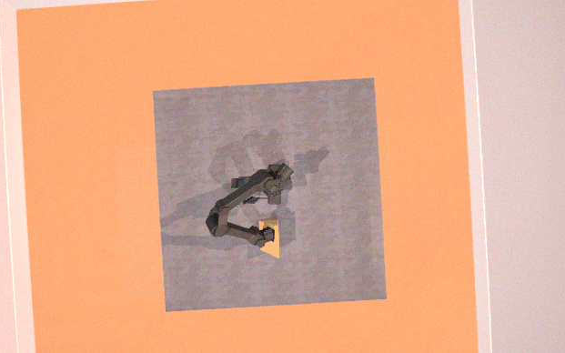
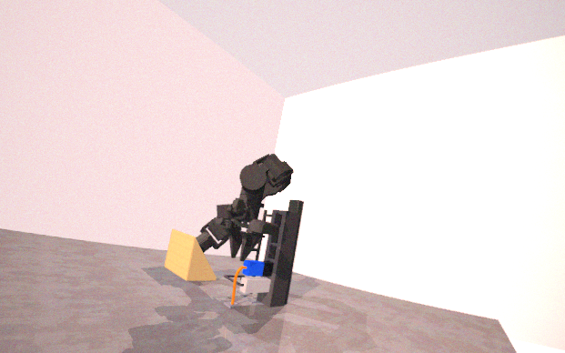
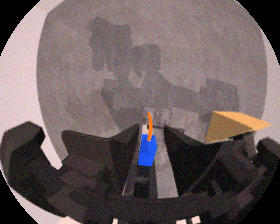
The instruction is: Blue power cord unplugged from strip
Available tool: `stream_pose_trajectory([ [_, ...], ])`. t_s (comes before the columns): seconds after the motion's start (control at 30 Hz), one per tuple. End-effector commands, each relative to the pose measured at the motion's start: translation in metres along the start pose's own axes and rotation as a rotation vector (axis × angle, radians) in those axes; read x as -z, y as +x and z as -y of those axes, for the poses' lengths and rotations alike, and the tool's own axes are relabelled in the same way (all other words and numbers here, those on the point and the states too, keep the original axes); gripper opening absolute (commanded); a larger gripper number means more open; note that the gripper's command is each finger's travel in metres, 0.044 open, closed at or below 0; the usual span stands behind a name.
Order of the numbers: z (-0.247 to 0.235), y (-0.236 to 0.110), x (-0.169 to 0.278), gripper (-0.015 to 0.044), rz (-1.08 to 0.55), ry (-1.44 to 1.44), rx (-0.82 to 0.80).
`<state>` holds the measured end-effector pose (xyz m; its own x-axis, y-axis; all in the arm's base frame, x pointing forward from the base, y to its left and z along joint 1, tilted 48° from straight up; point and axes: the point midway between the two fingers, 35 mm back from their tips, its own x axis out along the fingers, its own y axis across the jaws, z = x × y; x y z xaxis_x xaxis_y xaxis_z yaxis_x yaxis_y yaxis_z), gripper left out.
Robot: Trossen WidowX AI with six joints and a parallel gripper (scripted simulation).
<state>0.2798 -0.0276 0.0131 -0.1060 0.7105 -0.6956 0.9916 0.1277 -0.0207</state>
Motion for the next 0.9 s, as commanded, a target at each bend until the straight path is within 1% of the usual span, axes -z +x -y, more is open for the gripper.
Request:
stream_pose_trajectory([
  [0.0, 0.002, 0.003, 0.004, 0.016, -0.034, 0.057, 0.004],
  [0.3, 0.001, 0.003, 0.006, 0.016, -0.033, 0.057, 0.004],
  [0.87, 0.0, 0.002, 0.034, 0.016, -0.034, 0.057, 0.005],
])
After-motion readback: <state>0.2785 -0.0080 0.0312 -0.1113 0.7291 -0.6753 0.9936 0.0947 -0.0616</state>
